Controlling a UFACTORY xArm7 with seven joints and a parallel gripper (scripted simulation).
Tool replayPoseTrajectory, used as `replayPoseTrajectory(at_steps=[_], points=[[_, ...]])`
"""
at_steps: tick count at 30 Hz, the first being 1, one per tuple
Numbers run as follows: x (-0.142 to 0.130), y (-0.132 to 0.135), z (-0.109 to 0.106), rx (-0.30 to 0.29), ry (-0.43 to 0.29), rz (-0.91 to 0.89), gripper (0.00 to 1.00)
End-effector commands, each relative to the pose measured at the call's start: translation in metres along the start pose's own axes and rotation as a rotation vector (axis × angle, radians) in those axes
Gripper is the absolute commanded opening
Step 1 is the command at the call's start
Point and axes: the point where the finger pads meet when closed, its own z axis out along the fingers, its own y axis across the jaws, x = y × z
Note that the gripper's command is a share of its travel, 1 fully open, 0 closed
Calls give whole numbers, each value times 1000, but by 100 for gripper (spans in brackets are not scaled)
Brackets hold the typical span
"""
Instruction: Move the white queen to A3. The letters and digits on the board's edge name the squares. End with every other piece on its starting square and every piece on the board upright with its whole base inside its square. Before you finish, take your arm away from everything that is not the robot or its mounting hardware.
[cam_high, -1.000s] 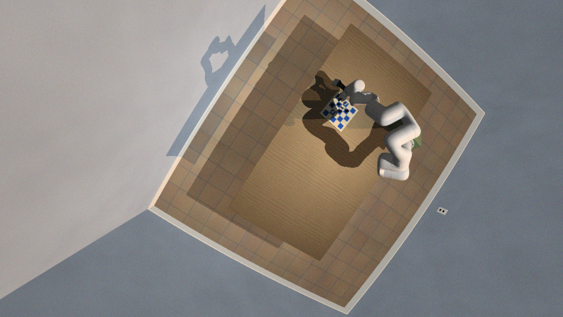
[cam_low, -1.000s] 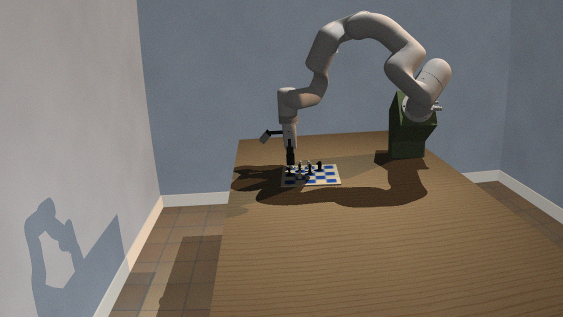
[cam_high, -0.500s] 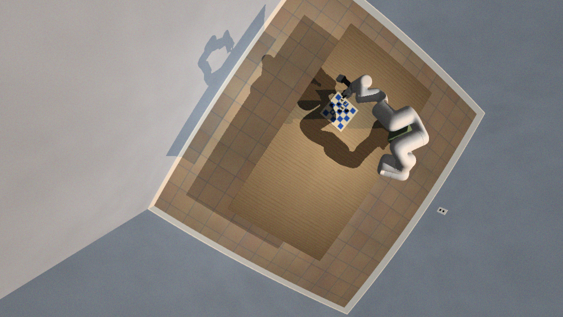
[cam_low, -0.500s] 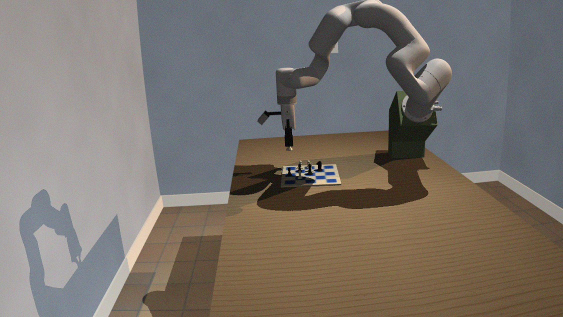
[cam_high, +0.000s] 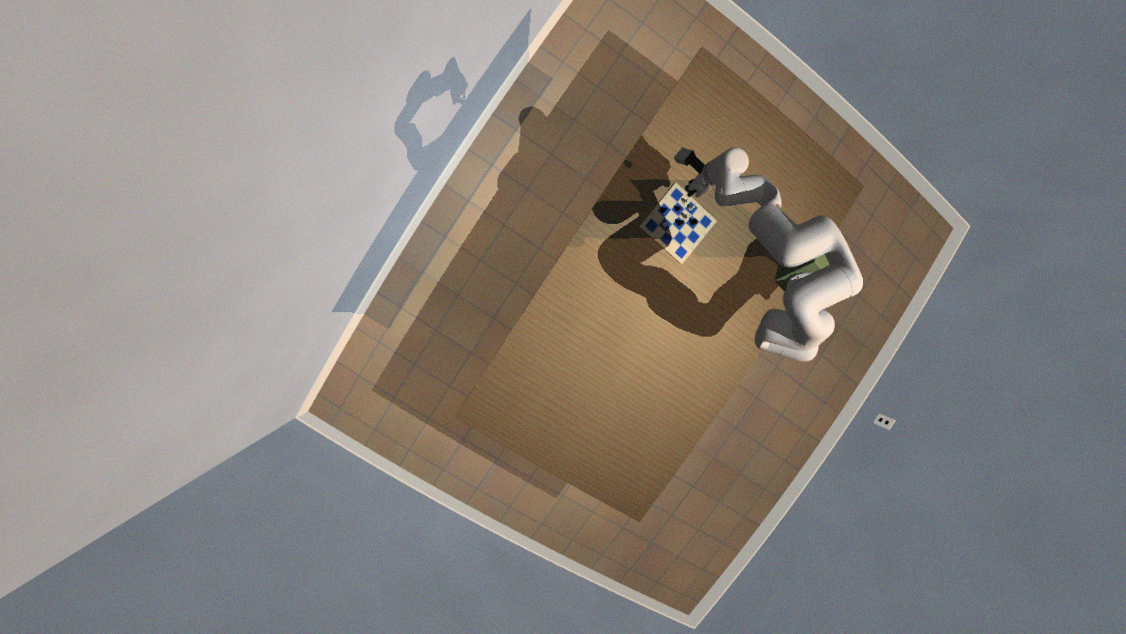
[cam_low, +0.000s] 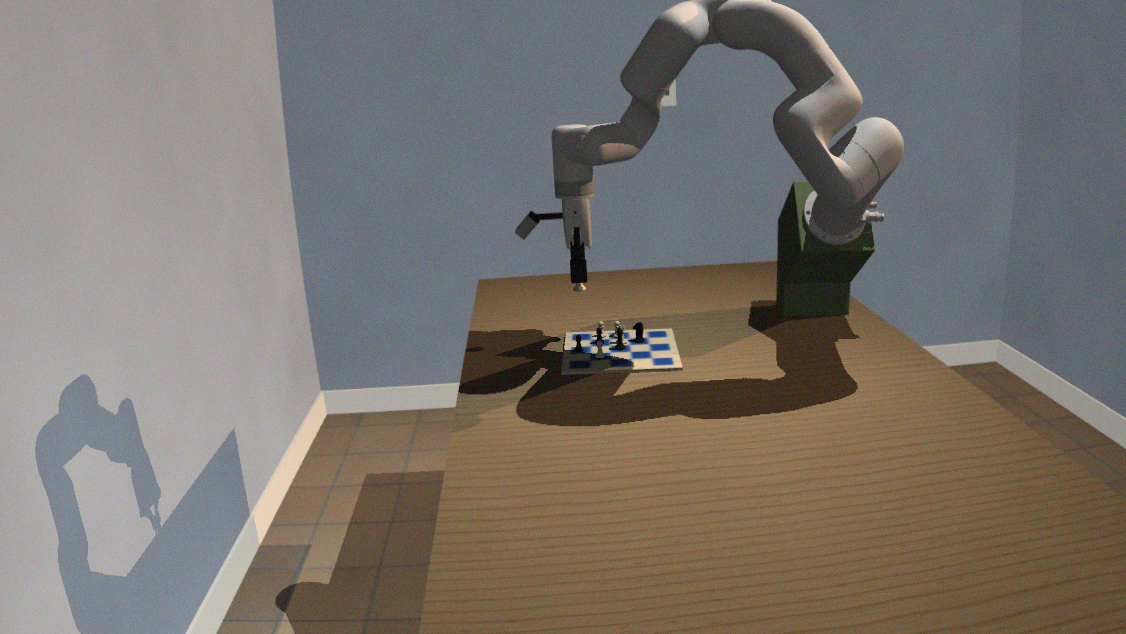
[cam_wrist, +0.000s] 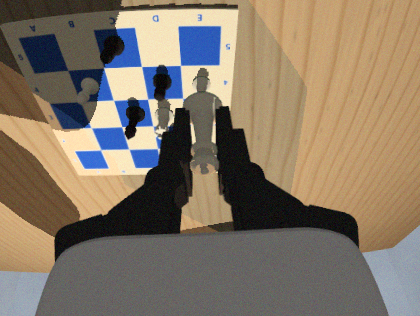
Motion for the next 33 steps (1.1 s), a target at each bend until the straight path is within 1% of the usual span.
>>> replayPoseTrajectory(at_steps=[1, 2, 3, 4, 5, 7, 8, 10, 11, 13, 14, 15, 16, 18, 20, 33], points=[[2, -7, -4, 1, 9, -1, 0], [0, -24, -6, 10, 16, 0, 0], [-4, -49, -9, 20, 24, 1, 0], [-4, -49, -9, 20, 24, 1, 0], [-12, -78, -10, 27, 28, 3, 0], [-12, -78, -10, 27, 28, 3, 0], [-24, -105, -10, 28, 27, 7, 0], [-24, -105, -10, 28, 27, 7, 0], [-39, -127, -9, 21, 22, 13, 0], [-39, -127, -9, 21, 22, 13, 0], [-54, -142, -6, 11, 14, 20, 0], [-54, -142, -6, 11, 14, 20, 0], [-64, -150, -4, 2, 8, 25, 0], [-64, -150, -4, 2, 8, 25, 0], [-70, -154, -2, -4, 4, 28, 0], [-70, -154, -1, -4, 4, 28, 0]])
